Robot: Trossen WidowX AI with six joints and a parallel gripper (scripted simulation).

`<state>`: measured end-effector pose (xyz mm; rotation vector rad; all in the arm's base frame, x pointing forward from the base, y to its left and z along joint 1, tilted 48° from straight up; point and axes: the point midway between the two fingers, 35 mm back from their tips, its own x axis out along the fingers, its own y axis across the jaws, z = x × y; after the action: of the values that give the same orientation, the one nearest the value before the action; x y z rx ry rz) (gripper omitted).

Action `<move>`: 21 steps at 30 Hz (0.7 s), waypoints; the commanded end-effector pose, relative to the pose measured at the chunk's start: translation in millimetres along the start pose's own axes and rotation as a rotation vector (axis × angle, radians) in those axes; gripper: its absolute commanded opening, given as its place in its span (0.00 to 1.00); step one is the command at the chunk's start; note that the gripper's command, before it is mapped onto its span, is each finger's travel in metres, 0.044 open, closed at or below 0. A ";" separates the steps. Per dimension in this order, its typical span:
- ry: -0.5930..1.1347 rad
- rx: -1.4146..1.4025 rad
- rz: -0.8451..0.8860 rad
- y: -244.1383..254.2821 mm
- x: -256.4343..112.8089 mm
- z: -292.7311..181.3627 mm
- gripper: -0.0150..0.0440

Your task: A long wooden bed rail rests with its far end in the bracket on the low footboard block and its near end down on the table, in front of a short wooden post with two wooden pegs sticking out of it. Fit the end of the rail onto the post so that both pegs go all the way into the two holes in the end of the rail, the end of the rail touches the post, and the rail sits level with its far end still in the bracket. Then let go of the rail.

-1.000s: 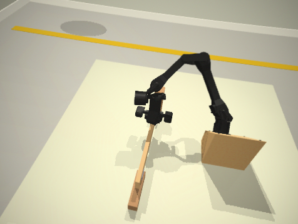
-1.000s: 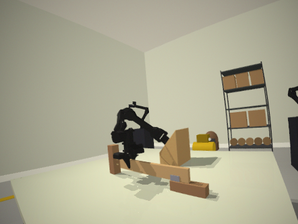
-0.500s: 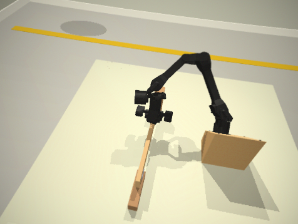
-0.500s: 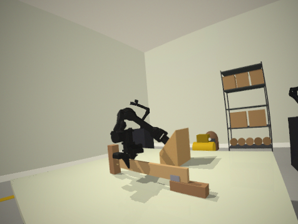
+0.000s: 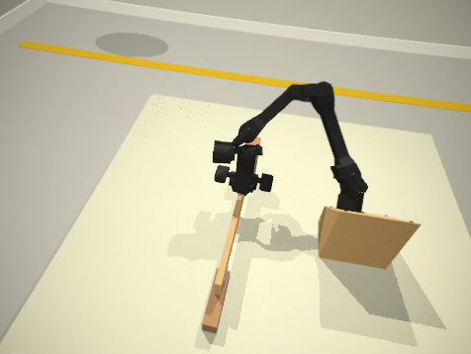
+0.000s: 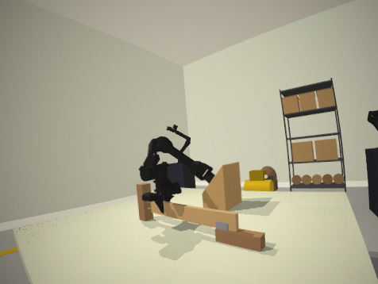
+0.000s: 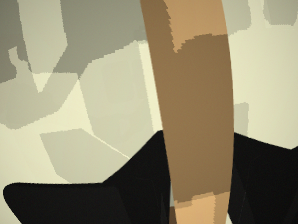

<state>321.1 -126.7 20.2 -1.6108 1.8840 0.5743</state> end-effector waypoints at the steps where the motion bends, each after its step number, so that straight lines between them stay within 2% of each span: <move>1: 0.001 -0.001 -0.006 -0.6 -2.3 -2.4 0.25; 21: 0.001 -0.001 -0.006 -0.5 -0.8 -8.7 0.25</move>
<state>319.4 -131.8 24.3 -1.6094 1.8844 0.5766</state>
